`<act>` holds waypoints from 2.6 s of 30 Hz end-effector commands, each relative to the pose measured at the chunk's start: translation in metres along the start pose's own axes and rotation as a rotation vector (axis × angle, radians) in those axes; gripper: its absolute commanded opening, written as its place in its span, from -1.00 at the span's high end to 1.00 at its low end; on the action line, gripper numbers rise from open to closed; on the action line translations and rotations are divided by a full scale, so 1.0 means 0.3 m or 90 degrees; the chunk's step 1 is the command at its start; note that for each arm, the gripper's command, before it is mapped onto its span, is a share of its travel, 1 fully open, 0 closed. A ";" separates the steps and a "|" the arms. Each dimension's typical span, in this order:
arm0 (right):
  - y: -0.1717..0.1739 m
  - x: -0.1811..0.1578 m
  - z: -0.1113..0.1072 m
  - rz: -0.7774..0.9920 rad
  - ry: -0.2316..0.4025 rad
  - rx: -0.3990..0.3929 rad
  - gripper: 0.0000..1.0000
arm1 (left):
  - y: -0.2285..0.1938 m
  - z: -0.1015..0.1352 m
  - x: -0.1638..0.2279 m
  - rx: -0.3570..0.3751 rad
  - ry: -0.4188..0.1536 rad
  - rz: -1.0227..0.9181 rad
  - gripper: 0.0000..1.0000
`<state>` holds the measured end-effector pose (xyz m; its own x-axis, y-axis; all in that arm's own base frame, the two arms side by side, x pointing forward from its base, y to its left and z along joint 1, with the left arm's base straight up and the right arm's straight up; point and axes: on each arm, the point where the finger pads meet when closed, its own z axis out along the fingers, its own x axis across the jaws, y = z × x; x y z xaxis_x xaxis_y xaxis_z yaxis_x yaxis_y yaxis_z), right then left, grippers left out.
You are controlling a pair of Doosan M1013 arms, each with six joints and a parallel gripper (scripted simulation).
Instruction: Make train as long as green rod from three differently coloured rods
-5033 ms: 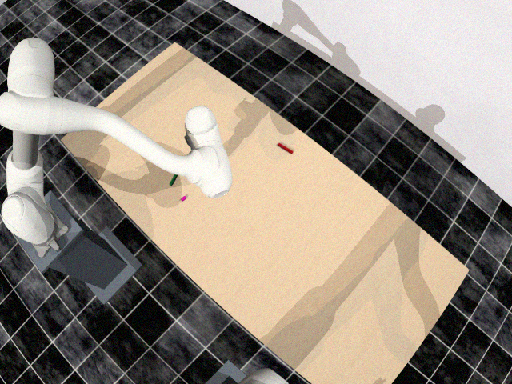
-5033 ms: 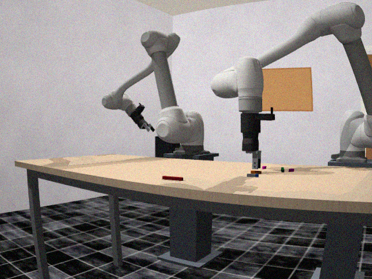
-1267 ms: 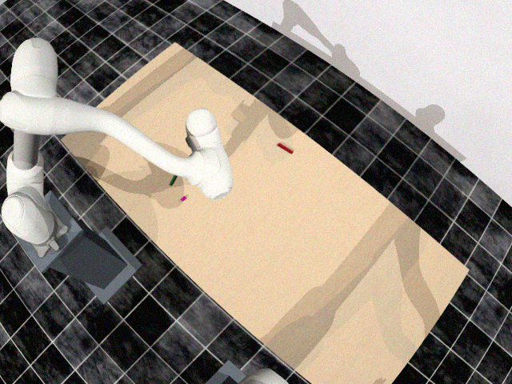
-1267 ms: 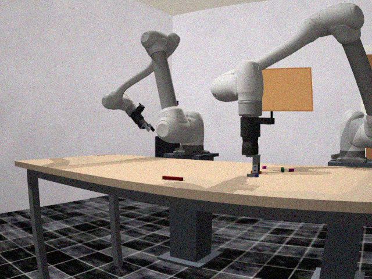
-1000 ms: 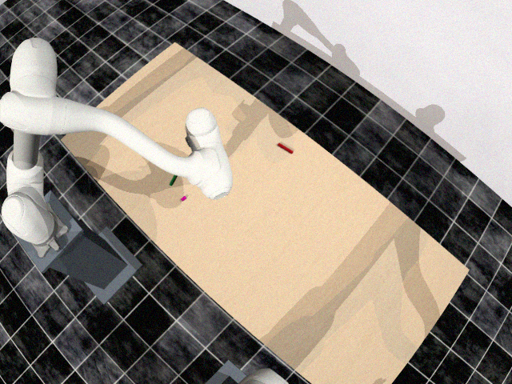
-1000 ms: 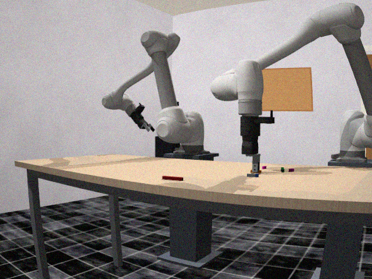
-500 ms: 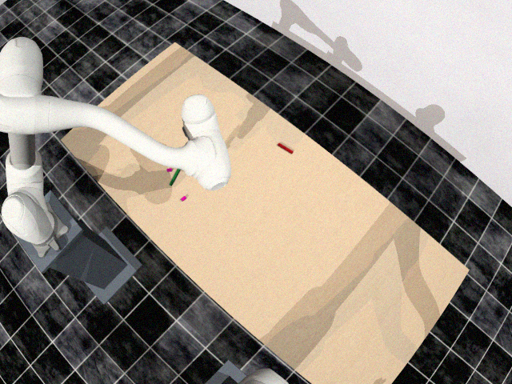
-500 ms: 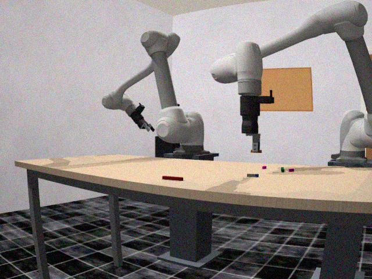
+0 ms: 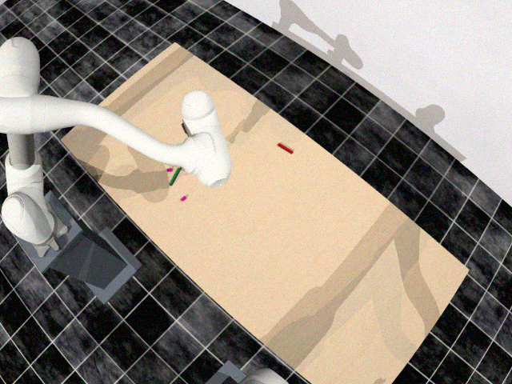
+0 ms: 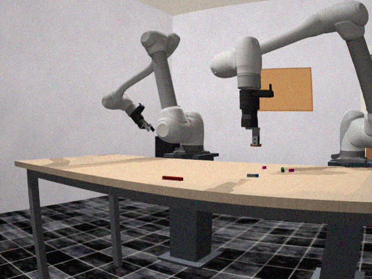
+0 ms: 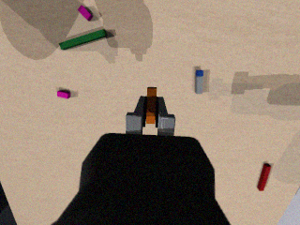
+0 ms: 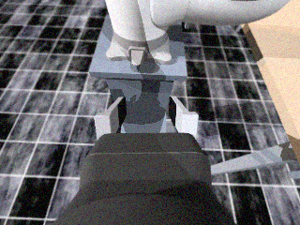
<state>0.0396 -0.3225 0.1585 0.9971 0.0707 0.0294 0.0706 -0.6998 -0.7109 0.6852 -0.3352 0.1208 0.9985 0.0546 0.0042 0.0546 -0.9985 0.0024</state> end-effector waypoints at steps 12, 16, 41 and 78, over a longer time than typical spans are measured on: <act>-0.001 0.007 0.000 -0.001 0.007 -0.004 -1.00 | 0.083 -0.001 0.296 0.002 -0.004 -0.076 0.52; -0.001 0.007 0.000 -0.001 0.007 -0.004 -1.00 | 0.086 -0.001 0.295 0.002 -0.004 -0.076 0.52; -0.001 0.007 0.000 -0.001 0.007 -0.004 -1.00 | 0.083 0.178 0.289 0.002 -0.003 -0.074 0.52; -0.001 0.007 0.000 -0.001 0.007 -0.004 -1.00 | 0.086 0.294 0.294 0.000 0.000 -0.074 0.52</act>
<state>0.0396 -0.3225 0.1585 0.9971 0.0707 0.0294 0.0706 -0.6998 -0.7109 0.7726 -0.3579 0.0336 0.9866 0.1634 -0.0025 0.1634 -0.9866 -0.0020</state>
